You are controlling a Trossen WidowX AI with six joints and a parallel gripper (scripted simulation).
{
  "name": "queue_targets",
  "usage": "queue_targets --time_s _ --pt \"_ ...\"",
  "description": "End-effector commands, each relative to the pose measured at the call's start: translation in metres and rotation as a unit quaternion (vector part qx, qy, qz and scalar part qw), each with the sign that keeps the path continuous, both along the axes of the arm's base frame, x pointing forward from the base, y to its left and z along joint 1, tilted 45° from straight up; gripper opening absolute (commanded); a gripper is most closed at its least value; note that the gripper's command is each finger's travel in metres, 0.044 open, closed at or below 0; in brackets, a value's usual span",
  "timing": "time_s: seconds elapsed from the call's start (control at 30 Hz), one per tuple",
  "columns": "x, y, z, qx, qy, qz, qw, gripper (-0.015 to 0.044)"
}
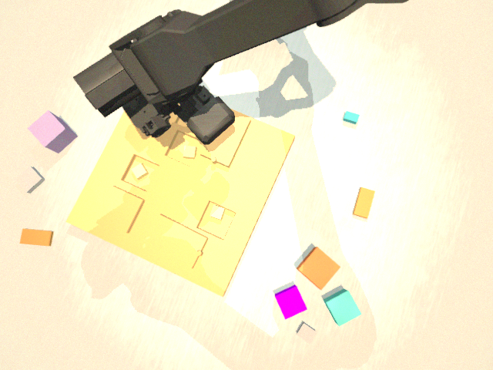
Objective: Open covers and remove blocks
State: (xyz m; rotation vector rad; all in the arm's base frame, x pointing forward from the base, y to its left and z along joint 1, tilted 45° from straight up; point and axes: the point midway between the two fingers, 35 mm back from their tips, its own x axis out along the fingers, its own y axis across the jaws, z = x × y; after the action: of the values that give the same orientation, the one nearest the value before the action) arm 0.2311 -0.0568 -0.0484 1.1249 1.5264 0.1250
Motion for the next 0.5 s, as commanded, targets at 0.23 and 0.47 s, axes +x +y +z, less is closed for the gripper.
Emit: queue_targets --time_s 0.23,0.47 --pt "-0.001 -0.018 0.016 -0.004 -0.003 0.002 1.0 0.008" --pt "-0.004 -0.03 0.029 -0.004 -0.003 0.002 1.0 0.008"
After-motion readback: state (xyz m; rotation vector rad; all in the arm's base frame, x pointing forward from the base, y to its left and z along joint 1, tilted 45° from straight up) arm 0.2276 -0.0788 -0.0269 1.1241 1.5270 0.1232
